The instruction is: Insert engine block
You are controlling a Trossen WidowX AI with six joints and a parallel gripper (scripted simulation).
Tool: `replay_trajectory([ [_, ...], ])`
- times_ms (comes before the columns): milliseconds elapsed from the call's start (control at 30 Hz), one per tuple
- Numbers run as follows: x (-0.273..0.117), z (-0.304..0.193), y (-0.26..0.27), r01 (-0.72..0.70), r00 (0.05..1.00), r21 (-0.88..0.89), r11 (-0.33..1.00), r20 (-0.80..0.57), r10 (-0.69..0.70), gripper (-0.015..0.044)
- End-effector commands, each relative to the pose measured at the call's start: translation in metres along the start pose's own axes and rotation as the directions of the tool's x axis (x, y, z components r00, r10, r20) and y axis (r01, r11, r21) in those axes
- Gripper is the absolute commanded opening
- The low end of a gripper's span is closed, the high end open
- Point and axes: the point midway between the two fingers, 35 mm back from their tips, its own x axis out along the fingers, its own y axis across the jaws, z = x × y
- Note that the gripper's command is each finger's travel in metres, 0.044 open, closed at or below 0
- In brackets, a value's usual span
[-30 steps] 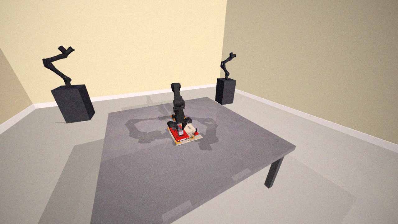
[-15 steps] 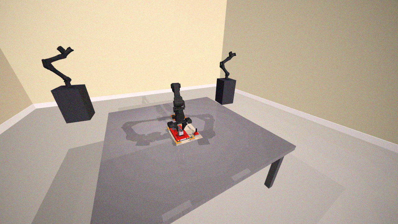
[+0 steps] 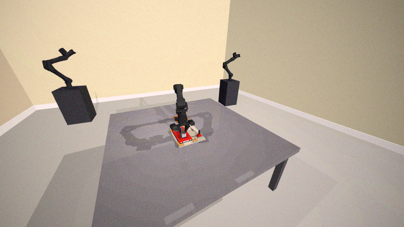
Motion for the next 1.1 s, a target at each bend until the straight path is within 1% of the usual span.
replay_trajectory([
  [0,0.0009,-0.0002,0.0006,-0.003,1.0,0.002,1.0,-0.001,0.003,0.016],
  [1000,0.0087,-0.0004,0.0006,-0.003,1.0,-0.004,1.0,-0.001,0.003,0.016],
  [1067,0.0081,-0.0002,0.0,0.0,1.0,-0.001,1.0,0.0,0.0,0.0212],
])
